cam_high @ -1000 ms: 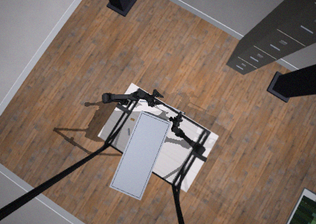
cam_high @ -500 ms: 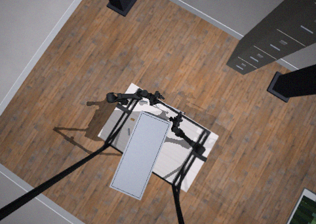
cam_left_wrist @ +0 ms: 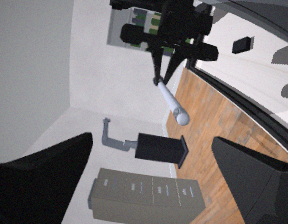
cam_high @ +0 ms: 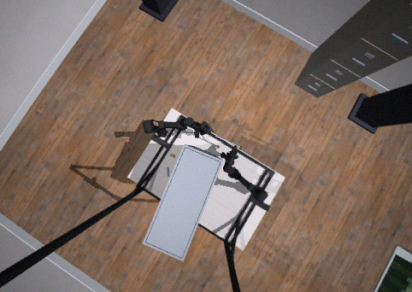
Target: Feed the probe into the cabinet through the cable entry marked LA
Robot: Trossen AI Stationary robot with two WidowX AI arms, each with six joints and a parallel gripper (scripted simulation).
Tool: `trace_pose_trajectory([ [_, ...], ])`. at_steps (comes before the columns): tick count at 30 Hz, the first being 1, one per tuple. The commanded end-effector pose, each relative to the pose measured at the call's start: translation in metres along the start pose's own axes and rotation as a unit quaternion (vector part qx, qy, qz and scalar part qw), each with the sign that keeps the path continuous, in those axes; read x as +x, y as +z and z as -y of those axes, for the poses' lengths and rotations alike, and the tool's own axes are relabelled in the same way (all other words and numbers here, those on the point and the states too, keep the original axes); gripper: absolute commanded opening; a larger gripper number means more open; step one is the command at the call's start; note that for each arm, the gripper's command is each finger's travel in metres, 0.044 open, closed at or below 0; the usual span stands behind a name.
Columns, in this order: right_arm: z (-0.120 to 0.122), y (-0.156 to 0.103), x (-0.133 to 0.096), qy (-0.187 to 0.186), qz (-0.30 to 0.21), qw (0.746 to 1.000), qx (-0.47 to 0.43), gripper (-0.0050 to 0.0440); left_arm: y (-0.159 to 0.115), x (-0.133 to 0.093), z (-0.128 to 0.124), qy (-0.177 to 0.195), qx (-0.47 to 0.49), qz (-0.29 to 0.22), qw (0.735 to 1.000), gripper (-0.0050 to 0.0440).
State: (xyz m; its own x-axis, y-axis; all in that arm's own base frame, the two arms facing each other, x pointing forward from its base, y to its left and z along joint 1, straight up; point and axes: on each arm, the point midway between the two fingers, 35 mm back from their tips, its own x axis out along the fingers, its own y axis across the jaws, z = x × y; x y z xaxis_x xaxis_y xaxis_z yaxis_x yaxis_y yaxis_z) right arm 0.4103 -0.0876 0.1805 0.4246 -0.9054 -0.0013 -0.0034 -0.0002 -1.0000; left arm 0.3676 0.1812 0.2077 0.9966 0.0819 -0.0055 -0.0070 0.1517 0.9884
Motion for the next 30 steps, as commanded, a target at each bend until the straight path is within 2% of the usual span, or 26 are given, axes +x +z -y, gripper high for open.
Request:
trace_pose_trajectory([
  [1, 0.000, 0.000, 0.000, -0.001, -0.001, 1.000, 0.002, 0.0000, 0.000, -0.002, 0.013, -0.004, 0.023, 0.009, 1.000, 0.0440],
  [9, 0.000, 0.000, 0.000, -0.001, -0.001, 1.000, 0.002, 0.0000, 0.001, -0.004, 0.023, -0.001, 0.057, 0.021, 0.998, 0.0440],
  [30, 0.000, 0.000, 0.000, -0.001, -0.001, 1.000, 0.002, 0.0000, 0.001, -0.005, 0.029, 0.001, 0.076, 0.028, 0.997, 0.0440],
])
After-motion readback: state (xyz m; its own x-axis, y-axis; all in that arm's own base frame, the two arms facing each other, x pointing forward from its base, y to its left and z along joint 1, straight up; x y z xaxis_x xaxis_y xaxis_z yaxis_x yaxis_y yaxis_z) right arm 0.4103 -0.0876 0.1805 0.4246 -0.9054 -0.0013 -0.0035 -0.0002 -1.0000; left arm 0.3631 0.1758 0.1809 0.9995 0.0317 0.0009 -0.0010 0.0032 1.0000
